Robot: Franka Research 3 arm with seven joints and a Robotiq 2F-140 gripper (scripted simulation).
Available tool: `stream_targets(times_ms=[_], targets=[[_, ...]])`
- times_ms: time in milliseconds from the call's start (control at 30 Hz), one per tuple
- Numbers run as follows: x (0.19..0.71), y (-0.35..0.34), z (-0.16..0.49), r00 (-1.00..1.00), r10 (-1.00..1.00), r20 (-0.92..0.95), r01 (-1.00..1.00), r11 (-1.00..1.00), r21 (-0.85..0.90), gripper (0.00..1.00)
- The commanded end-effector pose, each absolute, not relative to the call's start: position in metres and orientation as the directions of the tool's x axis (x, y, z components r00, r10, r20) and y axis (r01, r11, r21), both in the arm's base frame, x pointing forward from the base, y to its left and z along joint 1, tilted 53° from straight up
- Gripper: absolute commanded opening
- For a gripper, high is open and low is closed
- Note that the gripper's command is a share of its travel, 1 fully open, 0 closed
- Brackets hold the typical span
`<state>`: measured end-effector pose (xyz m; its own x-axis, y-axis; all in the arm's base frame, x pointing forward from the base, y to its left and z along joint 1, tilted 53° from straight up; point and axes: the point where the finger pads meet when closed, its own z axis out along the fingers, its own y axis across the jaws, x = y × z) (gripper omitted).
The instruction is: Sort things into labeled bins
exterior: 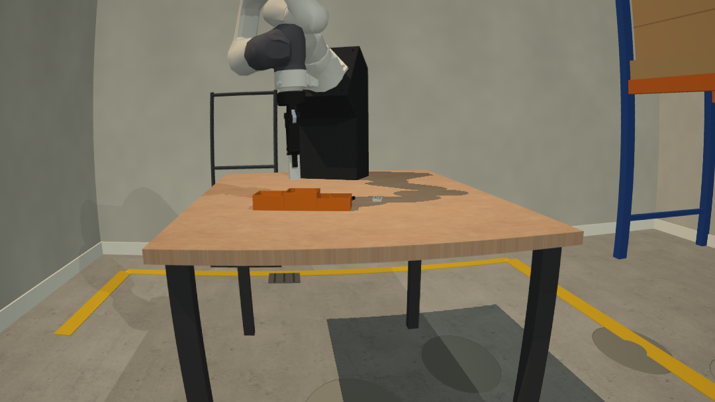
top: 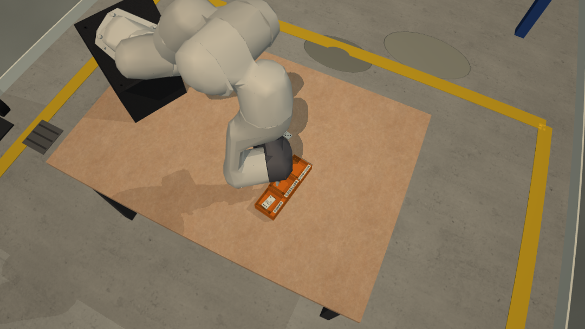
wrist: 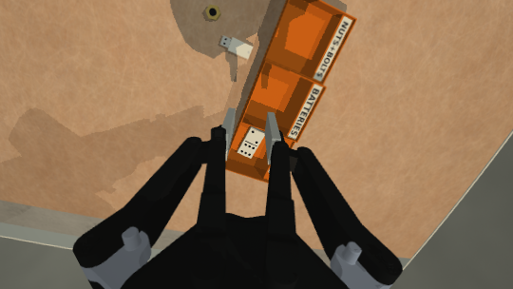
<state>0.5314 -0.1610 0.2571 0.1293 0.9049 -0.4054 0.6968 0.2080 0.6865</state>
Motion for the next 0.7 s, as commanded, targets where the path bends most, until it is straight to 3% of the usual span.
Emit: stream_targets(times_ms=[0,667], targets=[[0.534,-0.145,0.247,0.033,0.854,-0.519,0.714,0.343,0.611,0.25],[0.542,-0.017,0.169,-0.365,0.59,-0.72,0.595,0.743,0.307,0.25]])
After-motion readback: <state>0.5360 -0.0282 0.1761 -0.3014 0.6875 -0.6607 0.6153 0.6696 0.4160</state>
